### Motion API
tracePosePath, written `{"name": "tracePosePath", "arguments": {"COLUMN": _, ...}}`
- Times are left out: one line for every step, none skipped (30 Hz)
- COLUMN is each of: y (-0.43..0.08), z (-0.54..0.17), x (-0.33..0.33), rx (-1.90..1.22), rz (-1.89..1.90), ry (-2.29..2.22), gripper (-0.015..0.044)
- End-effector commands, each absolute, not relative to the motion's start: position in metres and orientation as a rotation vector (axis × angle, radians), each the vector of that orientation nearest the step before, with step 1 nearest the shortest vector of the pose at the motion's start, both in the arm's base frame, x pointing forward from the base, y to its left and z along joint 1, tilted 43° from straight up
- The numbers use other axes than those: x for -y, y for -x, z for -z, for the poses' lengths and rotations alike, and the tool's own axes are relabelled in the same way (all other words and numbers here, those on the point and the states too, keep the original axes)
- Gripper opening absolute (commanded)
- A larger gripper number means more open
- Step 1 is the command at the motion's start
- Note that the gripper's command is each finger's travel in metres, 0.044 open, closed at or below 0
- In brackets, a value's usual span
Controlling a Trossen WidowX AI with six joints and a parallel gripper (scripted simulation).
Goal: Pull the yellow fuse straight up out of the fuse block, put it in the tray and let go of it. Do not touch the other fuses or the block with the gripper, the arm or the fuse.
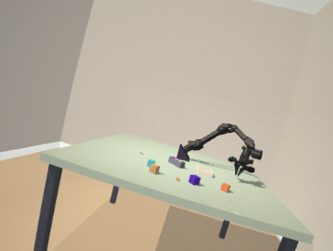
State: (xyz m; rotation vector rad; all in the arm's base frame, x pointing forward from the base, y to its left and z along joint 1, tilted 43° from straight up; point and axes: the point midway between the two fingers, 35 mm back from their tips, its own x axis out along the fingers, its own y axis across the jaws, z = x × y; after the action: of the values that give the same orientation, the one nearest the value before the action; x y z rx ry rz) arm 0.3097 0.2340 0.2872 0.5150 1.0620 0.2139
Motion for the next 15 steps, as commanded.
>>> {"name": "tracePosePath", "arguments": {"y": -0.346, "z": -0.247, "x": -0.188, "rx": -1.140, "rz": -0.127, "ry": -0.520, "gripper": 0.0066}}
{"name": "tracePosePath", "arguments": {"y": -0.352, "z": -0.238, "x": -0.177, "rx": -1.157, "rz": -0.111, "ry": -0.526, "gripper": 0.0066}}
{"name": "tracePosePath", "arguments": {"y": -0.358, "z": -0.230, "x": -0.165, "rx": -1.175, "rz": -0.095, "ry": -0.533, "gripper": 0.0066}}
{"name": "tracePosePath", "arguments": {"y": -0.365, "z": -0.228, "x": -0.153, "rx": -1.164, "rz": -0.053, "ry": -0.554, "gripper": 0.0066}}
{"name": "tracePosePath", "arguments": {"y": -0.374, "z": -0.226, "x": -0.138, "rx": -1.149, "rz": 0.001, "ry": -0.581, "gripper": 0.0066}}
{"name": "tracePosePath", "arguments": {"y": -0.378, "z": -0.217, "x": -0.127, "rx": -1.169, "rz": 0.023, "ry": -0.590, "gripper": 0.0066}}
{"name": "tracePosePath", "arguments": {"y": -0.380, "z": -0.208, "x": -0.117, "rx": -1.196, "rz": 0.036, "ry": -0.597, "gripper": 0.0066}}
{"name": "tracePosePath", "arguments": {"y": -0.381, "z": -0.198, "x": -0.108, "rx": -1.222, "rz": 0.048, "ry": -0.605, "gripper": 0.0066}}
{"name": "tracePosePath", "arguments": {"y": -0.382, "z": -0.189, "x": -0.098, "rx": -1.248, "rz": 0.060, "ry": -0.615, "gripper": 0.0066}}
{"name": "tracePosePath", "arguments": {"y": -0.383, "z": -0.180, "x": -0.089, "rx": -1.274, "rz": 0.070, "ry": -0.627, "gripper": 0.0066}}
{"name": "tracePosePath", "arguments": {"y": -0.383, "z": -0.171, "x": -0.079, "rx": -1.299, "rz": 0.080, "ry": -0.641, "gripper": 0.0066}}
{"name": "tracePosePath", "arguments": {"y": -0.383, "z": -0.163, "x": -0.070, "rx": -1.324, "rz": 0.089, "ry": -0.656, "gripper": 0.0066}}
{"name": "tracePosePath", "arguments": {"y": -0.382, "z": -0.154, "x": -0.060, "rx": -1.348, "rz": 0.098, "ry": -0.672, "gripper": 0.0066}}
{"name": "tracePosePath", "arguments": {"y": -0.380, "z": -0.144, "x": -0.049, "rx": -1.377, "rz": 0.107, "ry": -0.696, "gripper": 0.0066}}
{"name": "tracePosePath", "arguments": {"y": -0.378, "z": -0.132, "x": -0.035, "rx": -1.411, "rz": 0.117, "ry": -0.728, "gripper": 0.0066}}
